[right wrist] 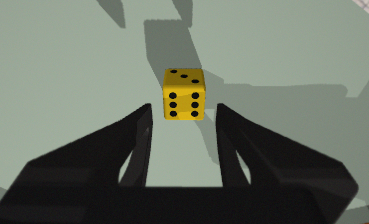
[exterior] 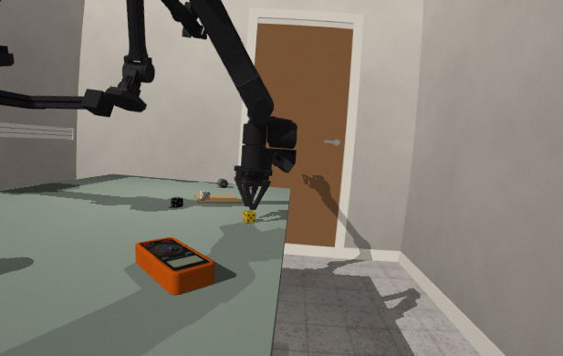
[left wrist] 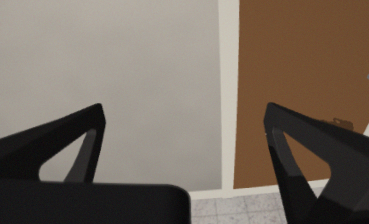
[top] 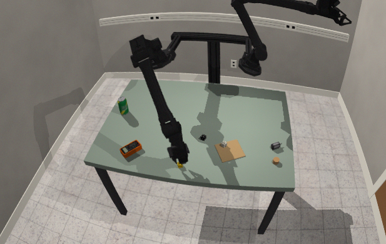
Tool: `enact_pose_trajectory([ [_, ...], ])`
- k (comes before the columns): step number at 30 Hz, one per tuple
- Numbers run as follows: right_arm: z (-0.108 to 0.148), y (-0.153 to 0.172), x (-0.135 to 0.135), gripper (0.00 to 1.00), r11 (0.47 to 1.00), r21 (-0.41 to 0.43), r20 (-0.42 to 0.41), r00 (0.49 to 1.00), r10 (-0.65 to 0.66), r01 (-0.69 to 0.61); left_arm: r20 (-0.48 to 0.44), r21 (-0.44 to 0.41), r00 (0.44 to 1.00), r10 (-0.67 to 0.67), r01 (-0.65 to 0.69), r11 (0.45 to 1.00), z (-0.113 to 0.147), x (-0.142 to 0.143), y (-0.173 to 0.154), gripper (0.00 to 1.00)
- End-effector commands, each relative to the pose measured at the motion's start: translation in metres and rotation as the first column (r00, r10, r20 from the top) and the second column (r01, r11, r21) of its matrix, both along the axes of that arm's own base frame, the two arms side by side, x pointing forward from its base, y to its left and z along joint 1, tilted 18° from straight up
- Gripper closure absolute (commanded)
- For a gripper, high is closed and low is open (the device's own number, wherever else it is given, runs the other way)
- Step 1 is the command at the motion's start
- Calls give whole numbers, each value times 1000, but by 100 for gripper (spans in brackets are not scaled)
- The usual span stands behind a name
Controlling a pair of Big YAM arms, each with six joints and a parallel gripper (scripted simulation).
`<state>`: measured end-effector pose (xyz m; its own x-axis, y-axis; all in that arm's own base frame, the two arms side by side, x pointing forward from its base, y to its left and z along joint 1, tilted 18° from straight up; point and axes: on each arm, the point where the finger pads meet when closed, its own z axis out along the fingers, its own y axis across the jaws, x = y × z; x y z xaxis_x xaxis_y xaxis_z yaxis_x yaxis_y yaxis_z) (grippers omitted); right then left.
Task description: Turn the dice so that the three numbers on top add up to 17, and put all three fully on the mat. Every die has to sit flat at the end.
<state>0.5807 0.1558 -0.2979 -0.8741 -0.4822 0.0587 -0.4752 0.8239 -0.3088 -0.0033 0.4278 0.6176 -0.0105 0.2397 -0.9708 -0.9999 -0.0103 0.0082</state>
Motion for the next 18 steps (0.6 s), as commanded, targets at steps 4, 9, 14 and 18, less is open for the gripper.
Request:
enact_pose_trajectory([
  [4,0,-4,10,61,1000,8,16,1000,0,0,8,59,1000,8,-8,998,21,-4,-16,0],
  [9,0,-4,10,61,1000,8,16,1000,0,0,8,59,1000,8,-8,998,21,-4,-16,0],
  [14,0,-4,10,61,1000,8,16,1000,0,0,8,59,1000,8,-8,998,21,-4,-16,0],
  [18,0,-5,8,61,1000,8,15,1000,0,0,8,59,1000,8,-8,998,21,-4,-16,0],
])
